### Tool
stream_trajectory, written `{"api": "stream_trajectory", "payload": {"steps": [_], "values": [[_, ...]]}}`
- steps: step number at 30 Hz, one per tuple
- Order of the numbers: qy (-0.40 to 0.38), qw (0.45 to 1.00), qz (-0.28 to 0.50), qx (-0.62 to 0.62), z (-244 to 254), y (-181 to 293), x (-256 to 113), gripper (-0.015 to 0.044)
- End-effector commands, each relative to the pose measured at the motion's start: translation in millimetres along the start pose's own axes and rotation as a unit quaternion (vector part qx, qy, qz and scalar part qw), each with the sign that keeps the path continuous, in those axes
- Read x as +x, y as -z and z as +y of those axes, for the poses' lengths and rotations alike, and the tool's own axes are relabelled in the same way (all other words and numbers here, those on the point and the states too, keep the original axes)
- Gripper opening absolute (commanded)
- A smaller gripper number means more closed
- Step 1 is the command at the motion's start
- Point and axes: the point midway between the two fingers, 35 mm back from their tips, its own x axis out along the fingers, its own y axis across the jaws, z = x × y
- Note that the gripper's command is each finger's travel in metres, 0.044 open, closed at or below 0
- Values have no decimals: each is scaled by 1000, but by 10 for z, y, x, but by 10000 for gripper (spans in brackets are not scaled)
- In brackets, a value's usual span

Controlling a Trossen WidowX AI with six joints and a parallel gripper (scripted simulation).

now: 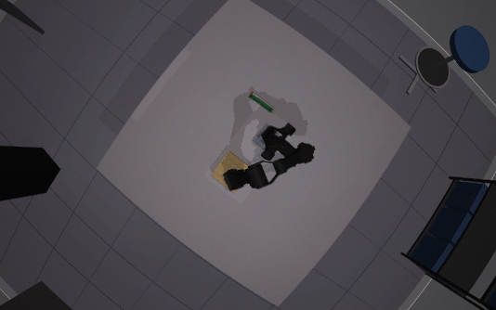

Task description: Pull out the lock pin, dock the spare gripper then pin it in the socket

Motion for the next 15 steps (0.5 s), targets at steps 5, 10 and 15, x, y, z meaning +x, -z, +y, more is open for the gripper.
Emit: {"api": "stream_trajectory", "payload": {"steps": [5,10,15], "values": [[2,1000,-4,3,0,4,9,0],[2,1000,-4,3,0,4,9,0],[2,1000,-4,3,0,4,9,53]]}}
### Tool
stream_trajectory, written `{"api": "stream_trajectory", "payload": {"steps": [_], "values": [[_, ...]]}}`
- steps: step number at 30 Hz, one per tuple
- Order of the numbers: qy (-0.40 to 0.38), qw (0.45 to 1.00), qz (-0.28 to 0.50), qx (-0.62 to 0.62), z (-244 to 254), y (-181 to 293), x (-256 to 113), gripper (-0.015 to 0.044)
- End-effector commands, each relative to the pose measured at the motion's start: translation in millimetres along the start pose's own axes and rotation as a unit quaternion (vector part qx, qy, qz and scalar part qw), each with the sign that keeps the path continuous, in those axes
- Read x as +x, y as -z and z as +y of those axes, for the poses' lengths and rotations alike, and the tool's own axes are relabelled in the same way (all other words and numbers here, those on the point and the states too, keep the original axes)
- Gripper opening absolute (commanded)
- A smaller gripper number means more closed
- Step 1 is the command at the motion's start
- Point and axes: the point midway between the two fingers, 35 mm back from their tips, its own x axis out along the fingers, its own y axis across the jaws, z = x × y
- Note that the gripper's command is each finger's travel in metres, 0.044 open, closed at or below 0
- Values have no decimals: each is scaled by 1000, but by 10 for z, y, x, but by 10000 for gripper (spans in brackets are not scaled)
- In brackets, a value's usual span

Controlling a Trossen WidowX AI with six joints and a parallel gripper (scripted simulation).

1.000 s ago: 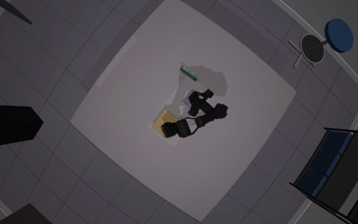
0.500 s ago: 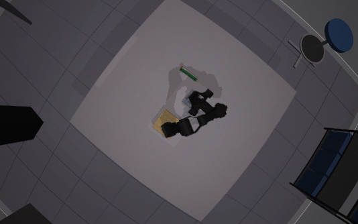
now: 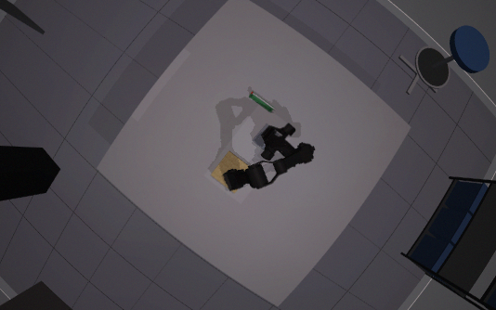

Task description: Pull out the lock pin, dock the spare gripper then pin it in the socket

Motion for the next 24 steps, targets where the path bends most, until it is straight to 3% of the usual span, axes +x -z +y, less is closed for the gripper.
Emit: {"api": "stream_trajectory", "payload": {"steps": [1,15,24], "values": [[0,1000,0,-1,-2,-1,-1,79],[0,1000,0,-1,-2,-1,-1,440],[-2,1000,-3,7,14,-163,-85,440]]}}
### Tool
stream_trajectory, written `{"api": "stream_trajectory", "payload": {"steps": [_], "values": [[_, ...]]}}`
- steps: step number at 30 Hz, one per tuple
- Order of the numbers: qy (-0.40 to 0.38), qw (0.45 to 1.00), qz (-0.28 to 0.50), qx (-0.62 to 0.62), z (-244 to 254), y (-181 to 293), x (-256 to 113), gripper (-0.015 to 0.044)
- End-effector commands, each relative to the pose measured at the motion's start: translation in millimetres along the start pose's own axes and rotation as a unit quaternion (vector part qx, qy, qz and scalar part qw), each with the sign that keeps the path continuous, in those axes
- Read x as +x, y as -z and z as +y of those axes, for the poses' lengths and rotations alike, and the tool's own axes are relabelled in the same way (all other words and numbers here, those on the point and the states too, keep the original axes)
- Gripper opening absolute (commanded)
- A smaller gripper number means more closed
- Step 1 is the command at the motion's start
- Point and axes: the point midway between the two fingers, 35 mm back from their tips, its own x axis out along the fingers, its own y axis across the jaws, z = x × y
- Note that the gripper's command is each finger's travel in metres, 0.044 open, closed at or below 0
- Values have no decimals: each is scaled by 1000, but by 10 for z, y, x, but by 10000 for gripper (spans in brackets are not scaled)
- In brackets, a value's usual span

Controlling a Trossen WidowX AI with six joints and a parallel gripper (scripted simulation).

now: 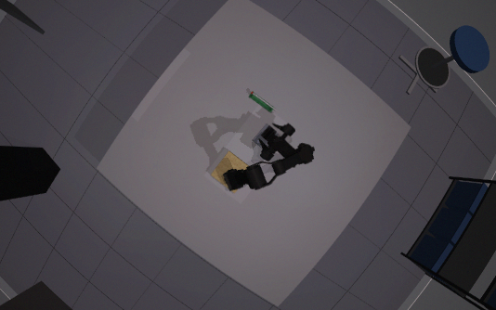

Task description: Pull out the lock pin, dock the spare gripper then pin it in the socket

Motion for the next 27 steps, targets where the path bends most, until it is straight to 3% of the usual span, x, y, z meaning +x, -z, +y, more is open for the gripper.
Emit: {"api": "stream_trajectory", "payload": {"steps": [1,27], "values": [[0,1000,1,-2,-4,-79,-49,440],[14,1000,7,22,73,-586,-259,440]]}}
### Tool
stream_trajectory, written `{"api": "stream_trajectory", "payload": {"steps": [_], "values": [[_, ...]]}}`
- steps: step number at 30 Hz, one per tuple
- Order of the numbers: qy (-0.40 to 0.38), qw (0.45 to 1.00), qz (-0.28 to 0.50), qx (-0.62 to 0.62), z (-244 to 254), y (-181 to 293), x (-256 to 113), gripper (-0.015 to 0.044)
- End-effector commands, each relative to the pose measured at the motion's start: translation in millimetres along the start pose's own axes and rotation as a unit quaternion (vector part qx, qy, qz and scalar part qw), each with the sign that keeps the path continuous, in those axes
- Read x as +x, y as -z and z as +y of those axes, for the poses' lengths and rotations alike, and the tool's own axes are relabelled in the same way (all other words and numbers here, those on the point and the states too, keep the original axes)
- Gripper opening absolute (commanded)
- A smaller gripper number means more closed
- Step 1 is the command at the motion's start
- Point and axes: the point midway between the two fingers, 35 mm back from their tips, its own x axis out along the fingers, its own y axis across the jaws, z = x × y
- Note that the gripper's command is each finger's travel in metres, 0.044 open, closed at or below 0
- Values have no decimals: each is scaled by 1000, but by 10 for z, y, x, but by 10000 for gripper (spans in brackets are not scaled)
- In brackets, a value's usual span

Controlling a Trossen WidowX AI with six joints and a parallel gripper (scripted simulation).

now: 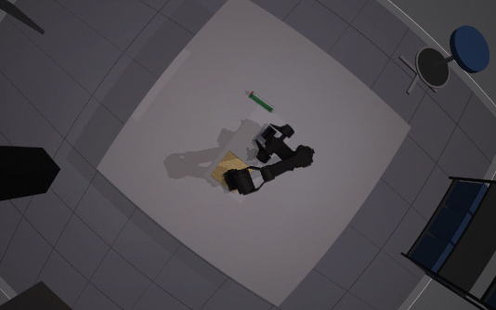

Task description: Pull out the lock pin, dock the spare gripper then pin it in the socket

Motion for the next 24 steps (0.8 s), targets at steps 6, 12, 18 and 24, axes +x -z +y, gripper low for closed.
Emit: {"api": "stream_trajectory", "payload": {"steps": [6,12,18,24], "values": [[20,1000,15,2,14,-161,-70,440],[30,999,24,2,2,-251,-107,440],[42,999,33,2,0,-355,-146,440],[53,998,41,2,-1,-457,-183,440]]}}
